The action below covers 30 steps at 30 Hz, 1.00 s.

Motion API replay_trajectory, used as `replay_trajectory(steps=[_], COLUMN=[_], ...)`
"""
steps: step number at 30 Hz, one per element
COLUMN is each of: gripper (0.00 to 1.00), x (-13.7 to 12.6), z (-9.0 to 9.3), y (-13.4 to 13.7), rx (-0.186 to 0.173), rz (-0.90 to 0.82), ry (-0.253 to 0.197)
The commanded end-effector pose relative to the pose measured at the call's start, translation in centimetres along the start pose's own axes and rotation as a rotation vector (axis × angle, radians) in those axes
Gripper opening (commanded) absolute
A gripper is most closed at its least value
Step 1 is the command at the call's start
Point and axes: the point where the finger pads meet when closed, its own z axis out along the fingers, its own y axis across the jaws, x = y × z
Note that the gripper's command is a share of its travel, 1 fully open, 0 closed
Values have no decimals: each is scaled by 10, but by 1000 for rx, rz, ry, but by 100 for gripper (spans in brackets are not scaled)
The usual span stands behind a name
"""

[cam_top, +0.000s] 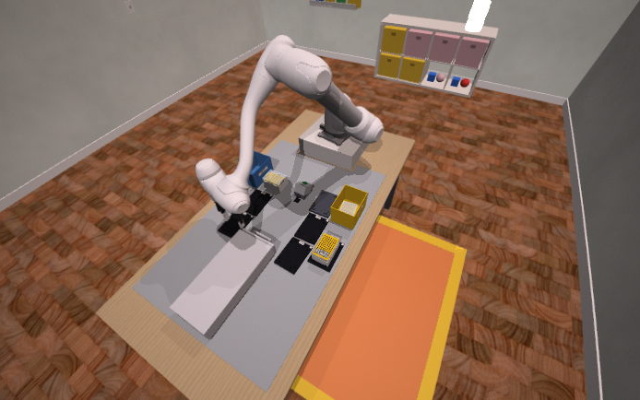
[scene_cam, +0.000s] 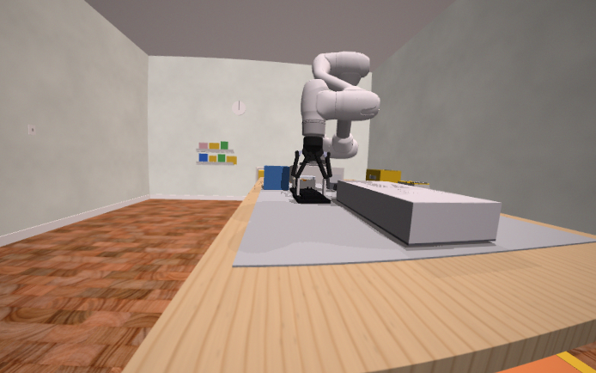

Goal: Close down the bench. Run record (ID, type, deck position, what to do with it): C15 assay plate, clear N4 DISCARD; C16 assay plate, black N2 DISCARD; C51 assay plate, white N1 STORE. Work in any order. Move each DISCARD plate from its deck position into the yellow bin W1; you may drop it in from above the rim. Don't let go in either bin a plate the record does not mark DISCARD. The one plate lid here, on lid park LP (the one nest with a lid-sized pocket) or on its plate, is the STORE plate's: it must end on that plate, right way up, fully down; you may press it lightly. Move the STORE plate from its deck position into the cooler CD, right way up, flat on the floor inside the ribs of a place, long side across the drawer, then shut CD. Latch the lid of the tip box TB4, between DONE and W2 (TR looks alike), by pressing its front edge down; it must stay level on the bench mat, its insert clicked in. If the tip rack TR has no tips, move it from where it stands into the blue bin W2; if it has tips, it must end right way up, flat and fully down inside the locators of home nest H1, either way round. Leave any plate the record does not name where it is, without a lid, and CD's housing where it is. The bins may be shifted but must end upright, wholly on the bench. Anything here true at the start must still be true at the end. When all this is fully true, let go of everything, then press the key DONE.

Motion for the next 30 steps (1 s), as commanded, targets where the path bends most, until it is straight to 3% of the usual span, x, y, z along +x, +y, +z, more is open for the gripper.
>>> replay_trajectory(steps=[1,30], gripper=[66,64], x=[-2,-2], z=[3,3], y=[2,2], rx=[0,0], rz=[0,0], ry=[-2,-2])
